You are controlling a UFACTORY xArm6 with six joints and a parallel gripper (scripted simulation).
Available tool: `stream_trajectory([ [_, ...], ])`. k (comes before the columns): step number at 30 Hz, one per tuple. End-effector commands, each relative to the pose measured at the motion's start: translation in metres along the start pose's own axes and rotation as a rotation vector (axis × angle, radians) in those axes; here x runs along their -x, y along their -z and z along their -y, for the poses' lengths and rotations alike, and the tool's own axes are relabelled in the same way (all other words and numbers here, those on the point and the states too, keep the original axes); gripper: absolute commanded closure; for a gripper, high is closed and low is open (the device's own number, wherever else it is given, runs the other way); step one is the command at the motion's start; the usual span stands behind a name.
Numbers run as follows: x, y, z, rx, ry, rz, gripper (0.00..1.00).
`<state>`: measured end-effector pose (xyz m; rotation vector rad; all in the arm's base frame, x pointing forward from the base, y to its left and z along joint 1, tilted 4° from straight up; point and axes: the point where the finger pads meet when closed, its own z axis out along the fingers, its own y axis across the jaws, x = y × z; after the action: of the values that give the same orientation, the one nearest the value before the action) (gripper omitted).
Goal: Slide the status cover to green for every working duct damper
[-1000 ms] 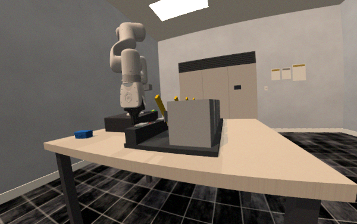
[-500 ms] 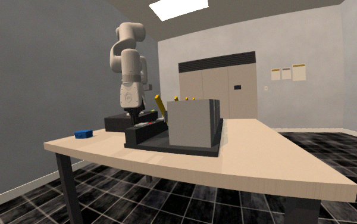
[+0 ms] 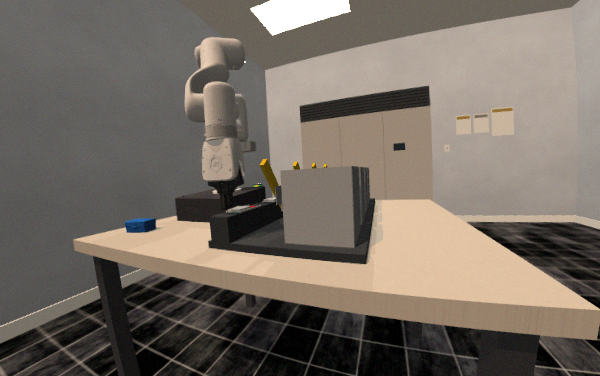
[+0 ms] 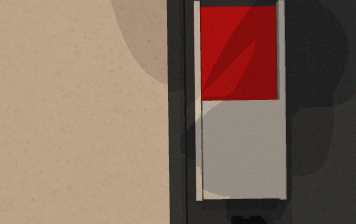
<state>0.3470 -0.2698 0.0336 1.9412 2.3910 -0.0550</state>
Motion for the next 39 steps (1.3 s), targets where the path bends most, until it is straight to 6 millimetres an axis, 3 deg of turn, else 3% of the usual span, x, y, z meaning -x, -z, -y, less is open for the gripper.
stream_trajectory([
  [1,0.001,0.001,-0.001,0.003,0.000,0.003,1.00],
  [39,0.001,-0.010,-0.001,0.003,0.000,0.003,1.00],
])
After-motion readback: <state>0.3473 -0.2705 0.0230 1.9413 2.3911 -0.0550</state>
